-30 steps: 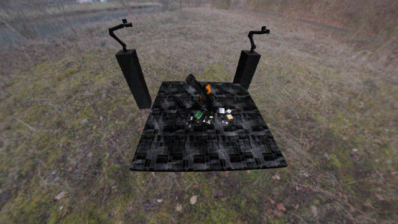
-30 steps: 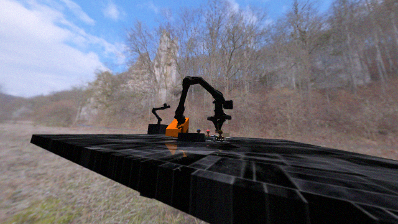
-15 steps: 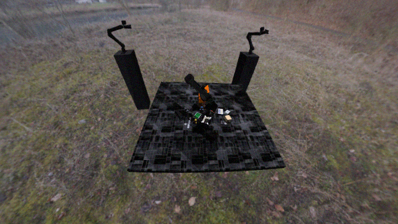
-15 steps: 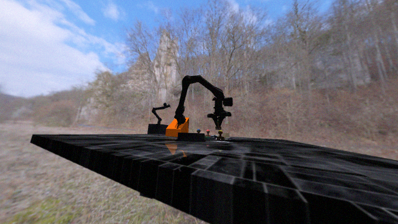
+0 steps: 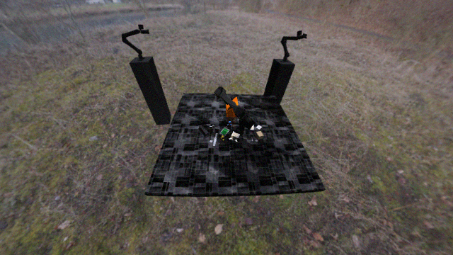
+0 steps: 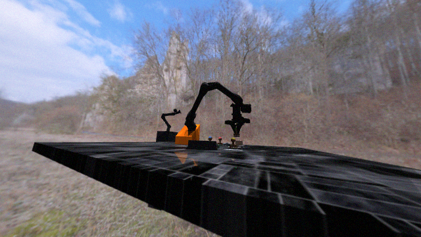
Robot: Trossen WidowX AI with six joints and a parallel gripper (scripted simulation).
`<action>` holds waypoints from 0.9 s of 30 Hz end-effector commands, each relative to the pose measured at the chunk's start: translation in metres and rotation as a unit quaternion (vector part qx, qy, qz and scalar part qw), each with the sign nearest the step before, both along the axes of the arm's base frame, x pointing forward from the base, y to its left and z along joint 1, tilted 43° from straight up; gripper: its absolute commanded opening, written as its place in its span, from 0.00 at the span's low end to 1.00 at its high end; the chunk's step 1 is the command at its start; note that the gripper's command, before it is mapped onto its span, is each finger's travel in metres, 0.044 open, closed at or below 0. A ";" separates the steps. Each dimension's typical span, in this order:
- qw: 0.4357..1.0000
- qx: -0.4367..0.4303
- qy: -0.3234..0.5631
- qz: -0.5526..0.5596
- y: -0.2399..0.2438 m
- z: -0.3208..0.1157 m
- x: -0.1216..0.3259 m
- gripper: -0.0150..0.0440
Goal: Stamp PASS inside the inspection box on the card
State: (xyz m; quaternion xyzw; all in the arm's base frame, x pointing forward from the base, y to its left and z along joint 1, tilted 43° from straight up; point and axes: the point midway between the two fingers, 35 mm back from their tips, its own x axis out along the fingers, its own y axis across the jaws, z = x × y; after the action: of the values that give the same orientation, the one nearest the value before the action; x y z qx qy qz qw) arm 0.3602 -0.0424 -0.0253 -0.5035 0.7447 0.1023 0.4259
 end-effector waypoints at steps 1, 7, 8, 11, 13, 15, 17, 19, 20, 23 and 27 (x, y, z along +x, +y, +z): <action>1.000 0.002 -0.002 -0.002 0.013 -0.013 0.013 0.25; 1.000 0.002 -0.003 -0.002 0.028 -0.030 0.026 0.25; 1.000 0.002 -0.003 -0.002 0.030 -0.033 0.028 0.25; 1.000 0.001 -0.003 -0.002 0.036 -0.040 0.033 0.25; 1.000 0.001 -0.003 -0.002 0.037 -0.040 0.033 0.25; 1.000 0.001 -0.003 -0.002 0.037 -0.040 0.033 0.25; 1.000 0.001 -0.003 -0.002 0.036 -0.041 0.033 0.25; 1.000 0.002 -0.003 -0.002 0.034 -0.044 0.033 0.25; 1.000 0.002 -0.003 -0.002 0.033 -0.045 0.033 0.25; 1.000 0.002 -0.003 -0.002 0.030 -0.049 0.032 0.25; 1.000 0.002 -0.003 -0.002 0.025 -0.053 0.032 0.25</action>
State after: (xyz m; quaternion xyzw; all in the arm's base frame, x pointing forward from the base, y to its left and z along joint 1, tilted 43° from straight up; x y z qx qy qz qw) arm 0.3928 -0.0134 -0.0736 -0.4995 0.7446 0.0992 0.4316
